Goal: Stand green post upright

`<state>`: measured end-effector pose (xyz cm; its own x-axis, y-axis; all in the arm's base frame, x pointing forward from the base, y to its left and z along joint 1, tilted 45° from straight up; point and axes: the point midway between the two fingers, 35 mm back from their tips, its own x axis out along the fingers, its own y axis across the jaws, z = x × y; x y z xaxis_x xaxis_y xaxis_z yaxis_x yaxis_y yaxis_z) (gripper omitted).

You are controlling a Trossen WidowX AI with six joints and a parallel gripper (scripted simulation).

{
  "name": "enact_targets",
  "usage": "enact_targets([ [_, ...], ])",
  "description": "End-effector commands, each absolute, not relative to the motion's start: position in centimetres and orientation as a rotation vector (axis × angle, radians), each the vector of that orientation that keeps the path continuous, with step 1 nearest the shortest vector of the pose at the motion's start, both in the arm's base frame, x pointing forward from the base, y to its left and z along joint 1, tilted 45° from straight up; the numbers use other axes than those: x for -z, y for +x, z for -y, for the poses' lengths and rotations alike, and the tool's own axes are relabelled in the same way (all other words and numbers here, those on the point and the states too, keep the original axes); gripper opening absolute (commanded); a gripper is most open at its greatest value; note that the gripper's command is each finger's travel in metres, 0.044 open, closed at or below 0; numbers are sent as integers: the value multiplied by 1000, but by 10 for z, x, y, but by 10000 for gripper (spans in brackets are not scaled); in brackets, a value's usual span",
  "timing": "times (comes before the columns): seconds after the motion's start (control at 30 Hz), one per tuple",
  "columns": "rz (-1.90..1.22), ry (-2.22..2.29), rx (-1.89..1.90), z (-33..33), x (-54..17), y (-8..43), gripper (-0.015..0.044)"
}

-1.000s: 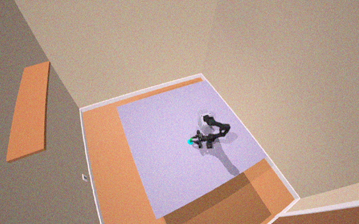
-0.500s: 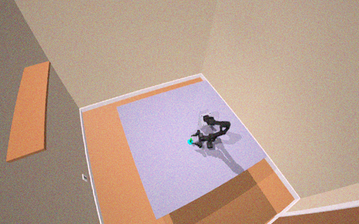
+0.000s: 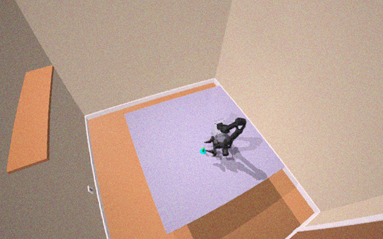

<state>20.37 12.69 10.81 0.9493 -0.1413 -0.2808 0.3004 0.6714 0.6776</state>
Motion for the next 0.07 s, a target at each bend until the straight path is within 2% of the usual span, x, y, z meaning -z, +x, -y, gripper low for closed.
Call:
enact_targets([
  [0.0, -214, 792, 250, -115, -113, 202, 400],
  [0.03, -213, 792, 249, -113, -115, 202, 400],
])
